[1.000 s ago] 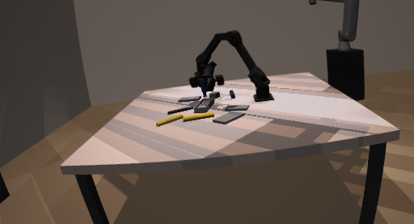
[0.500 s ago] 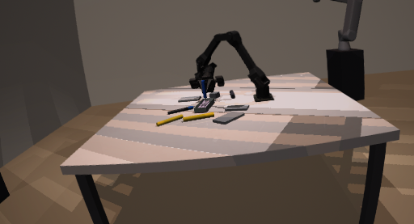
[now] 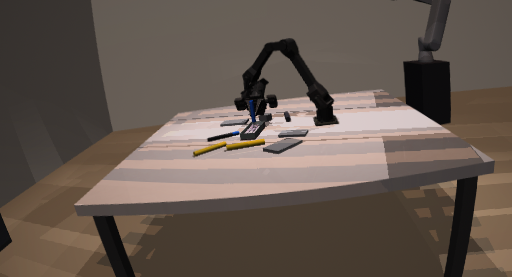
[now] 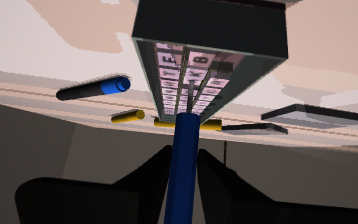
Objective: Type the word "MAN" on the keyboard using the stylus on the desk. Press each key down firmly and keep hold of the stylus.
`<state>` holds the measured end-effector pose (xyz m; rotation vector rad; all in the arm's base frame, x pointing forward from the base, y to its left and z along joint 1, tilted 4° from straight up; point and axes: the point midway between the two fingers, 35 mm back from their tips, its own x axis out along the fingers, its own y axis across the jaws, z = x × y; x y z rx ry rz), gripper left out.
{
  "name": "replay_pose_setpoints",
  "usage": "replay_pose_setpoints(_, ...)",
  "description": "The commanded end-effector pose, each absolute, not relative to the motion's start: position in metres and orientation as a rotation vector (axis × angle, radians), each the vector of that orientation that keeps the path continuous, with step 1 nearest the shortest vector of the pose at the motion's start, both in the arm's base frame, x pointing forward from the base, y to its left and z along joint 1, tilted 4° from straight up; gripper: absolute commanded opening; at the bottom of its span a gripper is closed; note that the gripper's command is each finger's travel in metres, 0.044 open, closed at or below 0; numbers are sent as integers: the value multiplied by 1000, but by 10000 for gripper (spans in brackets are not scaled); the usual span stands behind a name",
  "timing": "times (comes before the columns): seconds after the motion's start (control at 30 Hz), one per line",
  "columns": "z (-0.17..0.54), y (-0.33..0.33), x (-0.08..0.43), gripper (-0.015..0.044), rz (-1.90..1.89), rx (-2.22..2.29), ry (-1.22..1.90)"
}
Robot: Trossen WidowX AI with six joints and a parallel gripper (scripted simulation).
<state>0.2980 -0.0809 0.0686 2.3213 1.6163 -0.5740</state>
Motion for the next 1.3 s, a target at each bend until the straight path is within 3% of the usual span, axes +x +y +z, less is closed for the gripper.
replay_pose_setpoints(0.0,69,-81,298,81,-575,2319,1617)
replay_pose_setpoints(0.57,103,-82,298,85,-575,2323,1616)
replay_pose_setpoints(0.73,103,-82,298,51,-575,2323,1616)
replay_pose_setpoints(0.8,103,-81,300,0,-576,2323,1616)
replay_pose_setpoints(1.27,100,-68,322,0,-572,2320,1618)
